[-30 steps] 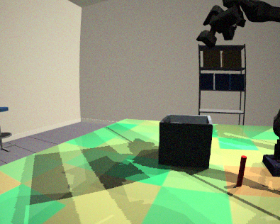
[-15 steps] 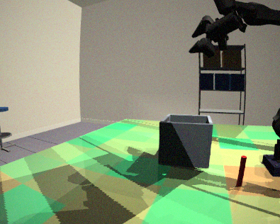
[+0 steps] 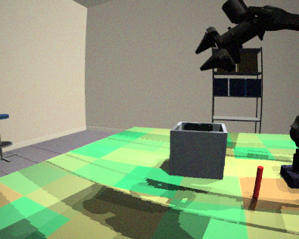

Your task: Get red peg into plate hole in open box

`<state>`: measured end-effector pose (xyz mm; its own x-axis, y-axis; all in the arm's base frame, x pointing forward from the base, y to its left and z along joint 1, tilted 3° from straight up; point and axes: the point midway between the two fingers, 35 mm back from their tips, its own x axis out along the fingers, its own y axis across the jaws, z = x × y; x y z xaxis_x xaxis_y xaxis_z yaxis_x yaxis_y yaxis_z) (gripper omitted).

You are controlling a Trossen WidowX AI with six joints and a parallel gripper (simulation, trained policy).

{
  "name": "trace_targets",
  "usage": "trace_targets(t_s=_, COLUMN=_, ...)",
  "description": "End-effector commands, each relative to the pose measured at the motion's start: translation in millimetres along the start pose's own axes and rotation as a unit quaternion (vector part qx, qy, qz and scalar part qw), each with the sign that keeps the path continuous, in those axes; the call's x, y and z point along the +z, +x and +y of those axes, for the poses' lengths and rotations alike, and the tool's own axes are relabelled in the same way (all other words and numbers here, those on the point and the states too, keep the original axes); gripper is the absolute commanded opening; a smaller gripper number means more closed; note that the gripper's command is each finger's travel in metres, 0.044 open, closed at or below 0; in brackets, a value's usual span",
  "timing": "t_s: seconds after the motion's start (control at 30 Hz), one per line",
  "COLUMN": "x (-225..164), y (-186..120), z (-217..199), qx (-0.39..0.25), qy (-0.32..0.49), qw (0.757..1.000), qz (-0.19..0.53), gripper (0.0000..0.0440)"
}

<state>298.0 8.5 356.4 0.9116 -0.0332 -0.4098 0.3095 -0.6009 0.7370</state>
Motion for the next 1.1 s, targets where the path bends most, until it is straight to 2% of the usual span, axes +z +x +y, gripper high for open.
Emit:
trace_targets(t_s=0.0, x=-2.3, y=3.6, z=-21.0, qx=-0.041, qy=-0.010, qw=0.999, qz=0.010, gripper=0.0440)
trace_targets(t_s=0.27, x=-11.5, y=4.5, z=-73.0, qx=-0.145, qy=-0.044, qw=0.988, qz=0.040, gripper=0.0440)
trace_targets(t_s=0.5, x=-14.6, y=-0.2, z=-121.4, qx=-0.240, qy=-0.079, qw=0.966, qz=0.057, gripper=0.0439)
trace_targets(t_s=0.77, x=-11.2, y=-11.0, z=-174.9, qx=-0.346, qy=-0.124, qw=0.928, qz=0.063, gripper=0.0439)
trace_targets(t_s=1.07, x=2.4, y=-27.4, z=-225.9, qx=-0.449, qy=-0.179, qw=0.874, qz=0.052, gripper=0.0440)
